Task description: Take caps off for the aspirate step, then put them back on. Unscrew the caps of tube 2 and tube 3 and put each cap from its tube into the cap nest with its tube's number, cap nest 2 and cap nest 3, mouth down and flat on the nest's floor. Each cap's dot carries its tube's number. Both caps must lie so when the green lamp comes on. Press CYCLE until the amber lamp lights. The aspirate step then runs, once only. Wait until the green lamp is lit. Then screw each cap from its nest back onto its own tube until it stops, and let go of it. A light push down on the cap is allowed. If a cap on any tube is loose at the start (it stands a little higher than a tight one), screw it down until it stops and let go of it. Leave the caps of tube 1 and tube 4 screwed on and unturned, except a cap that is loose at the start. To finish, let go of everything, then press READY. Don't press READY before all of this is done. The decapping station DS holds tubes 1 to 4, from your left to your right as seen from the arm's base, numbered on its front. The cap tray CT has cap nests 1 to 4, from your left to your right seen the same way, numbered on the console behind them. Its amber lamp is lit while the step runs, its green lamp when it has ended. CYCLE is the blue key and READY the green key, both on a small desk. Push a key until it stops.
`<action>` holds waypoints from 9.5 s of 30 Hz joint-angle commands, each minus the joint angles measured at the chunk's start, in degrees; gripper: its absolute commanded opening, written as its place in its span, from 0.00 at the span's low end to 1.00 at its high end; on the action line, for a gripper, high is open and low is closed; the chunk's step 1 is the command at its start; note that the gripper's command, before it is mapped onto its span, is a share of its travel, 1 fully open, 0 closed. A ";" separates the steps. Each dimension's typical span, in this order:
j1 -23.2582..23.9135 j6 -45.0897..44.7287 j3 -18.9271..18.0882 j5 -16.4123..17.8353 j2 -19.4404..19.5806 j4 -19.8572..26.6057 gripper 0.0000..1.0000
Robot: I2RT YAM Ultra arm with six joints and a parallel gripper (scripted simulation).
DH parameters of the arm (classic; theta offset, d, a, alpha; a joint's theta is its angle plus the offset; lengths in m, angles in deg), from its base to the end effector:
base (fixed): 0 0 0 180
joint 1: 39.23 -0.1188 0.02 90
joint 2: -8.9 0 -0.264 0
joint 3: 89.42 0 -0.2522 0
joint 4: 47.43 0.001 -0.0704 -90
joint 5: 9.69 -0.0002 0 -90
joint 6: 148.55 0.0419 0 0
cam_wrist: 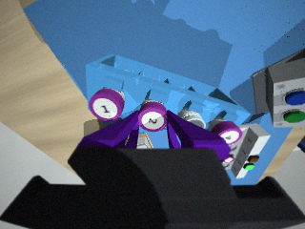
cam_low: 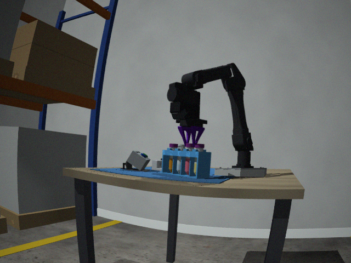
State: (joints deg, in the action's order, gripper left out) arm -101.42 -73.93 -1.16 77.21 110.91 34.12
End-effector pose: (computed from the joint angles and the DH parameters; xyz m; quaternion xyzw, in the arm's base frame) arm 0.1501 0.2819 0.2199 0.6264 -0.7788 0.0311 0.0038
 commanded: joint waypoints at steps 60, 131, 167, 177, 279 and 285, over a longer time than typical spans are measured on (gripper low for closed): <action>-0.04 -10.26 -0.45 0.04 -0.33 -0.08 0.49; -0.18 -55.85 -0.65 0.05 -0.10 -0.10 0.00; -0.17 35.81 -0.60 0.04 -0.10 -0.16 0.00; -0.18 64.47 -0.60 0.03 -0.09 -0.15 0.00; -0.01 -2.45 -0.89 0.04 -0.20 0.23 0.49; -0.02 -2.45 -1.02 0.04 -0.16 0.31 0.00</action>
State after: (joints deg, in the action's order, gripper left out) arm -101.42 -75.22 -1.51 77.23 111.20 34.42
